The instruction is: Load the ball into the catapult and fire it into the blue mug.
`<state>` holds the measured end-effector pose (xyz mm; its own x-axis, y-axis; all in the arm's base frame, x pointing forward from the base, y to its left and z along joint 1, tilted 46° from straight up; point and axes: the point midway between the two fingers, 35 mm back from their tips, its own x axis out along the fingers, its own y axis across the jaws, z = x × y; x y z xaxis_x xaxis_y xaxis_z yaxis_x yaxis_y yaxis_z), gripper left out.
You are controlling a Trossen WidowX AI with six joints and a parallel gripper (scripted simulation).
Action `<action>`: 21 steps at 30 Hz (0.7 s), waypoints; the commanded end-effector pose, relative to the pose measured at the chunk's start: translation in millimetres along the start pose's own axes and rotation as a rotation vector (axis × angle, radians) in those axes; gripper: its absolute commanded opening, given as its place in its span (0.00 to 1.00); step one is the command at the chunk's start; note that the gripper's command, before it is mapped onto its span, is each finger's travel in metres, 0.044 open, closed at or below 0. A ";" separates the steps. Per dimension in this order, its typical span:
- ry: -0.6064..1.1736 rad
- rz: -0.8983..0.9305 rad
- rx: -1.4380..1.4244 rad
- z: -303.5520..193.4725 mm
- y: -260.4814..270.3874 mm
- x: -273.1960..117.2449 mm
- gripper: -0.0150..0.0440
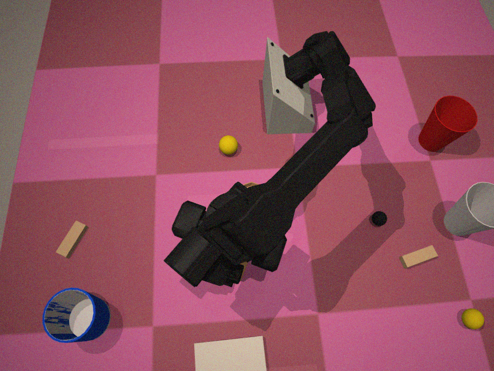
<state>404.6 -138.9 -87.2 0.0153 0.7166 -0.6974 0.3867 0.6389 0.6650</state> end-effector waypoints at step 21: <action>-0.026 -0.003 0.006 -3.1 -2.7 -2.3 1.00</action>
<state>401.1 -143.6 -83.4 0.0317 0.7060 -0.7075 0.3878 0.6437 0.6597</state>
